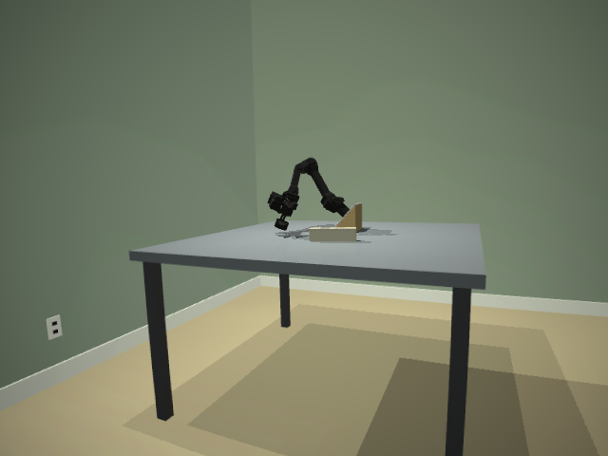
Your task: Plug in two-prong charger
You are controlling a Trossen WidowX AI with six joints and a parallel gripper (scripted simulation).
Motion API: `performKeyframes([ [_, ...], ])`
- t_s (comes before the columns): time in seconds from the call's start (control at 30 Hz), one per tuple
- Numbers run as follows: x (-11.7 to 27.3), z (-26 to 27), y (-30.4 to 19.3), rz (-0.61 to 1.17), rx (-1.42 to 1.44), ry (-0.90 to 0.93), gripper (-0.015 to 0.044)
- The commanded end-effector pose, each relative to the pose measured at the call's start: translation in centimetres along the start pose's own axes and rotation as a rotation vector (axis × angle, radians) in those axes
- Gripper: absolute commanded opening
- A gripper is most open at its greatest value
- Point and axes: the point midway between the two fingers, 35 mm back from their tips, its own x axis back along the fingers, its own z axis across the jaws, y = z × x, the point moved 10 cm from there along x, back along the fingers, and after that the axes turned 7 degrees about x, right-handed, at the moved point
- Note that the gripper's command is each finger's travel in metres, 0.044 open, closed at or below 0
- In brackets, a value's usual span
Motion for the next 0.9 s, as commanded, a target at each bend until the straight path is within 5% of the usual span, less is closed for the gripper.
performKeyframes([
  [0.0, -1.4, 0.7, -0.5, 0.080, -0.043, 0.011, 0.0440],
  [0.87, -7.1, 5.3, -4.5, 0.548, -0.097, -0.057, 0.0440],
])
